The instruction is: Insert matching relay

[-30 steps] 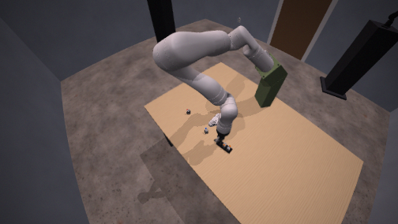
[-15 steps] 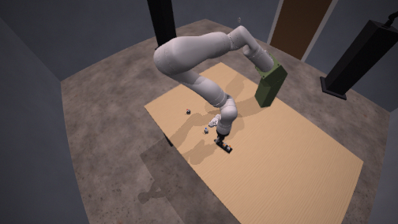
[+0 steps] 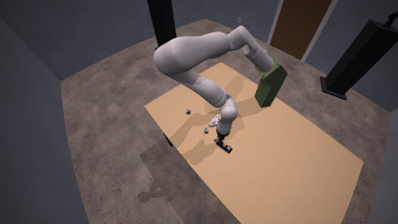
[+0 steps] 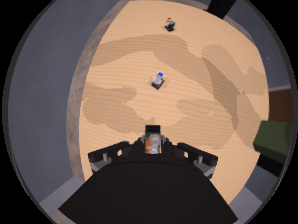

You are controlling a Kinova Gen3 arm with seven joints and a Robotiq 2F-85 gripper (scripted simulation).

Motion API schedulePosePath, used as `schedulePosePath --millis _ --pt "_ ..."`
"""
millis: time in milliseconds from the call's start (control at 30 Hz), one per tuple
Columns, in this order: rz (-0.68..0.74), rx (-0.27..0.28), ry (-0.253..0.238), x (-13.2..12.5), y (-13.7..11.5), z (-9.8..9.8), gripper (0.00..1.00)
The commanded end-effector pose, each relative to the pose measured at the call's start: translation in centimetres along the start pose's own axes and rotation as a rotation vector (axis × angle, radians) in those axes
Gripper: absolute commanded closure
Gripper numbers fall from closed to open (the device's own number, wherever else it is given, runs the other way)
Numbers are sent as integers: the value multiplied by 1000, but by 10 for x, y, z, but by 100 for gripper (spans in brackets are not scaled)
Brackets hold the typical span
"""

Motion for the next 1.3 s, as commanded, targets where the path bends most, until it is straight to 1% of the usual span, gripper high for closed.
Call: schedulePosePath --millis 0,1267 --pt "4 -4 -4 -1 3 1 100" --pt "11 -3 -4 -3 6 1 100"
Point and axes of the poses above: the point where the finger pads meet when closed, its own z axis out along the fingers, its own x axis across the jaws, y = z × x, the point moved 2 cm from there along -z, back along the fingers, and after that the axes turned 12 degrees about z, right-handed, at the moved point
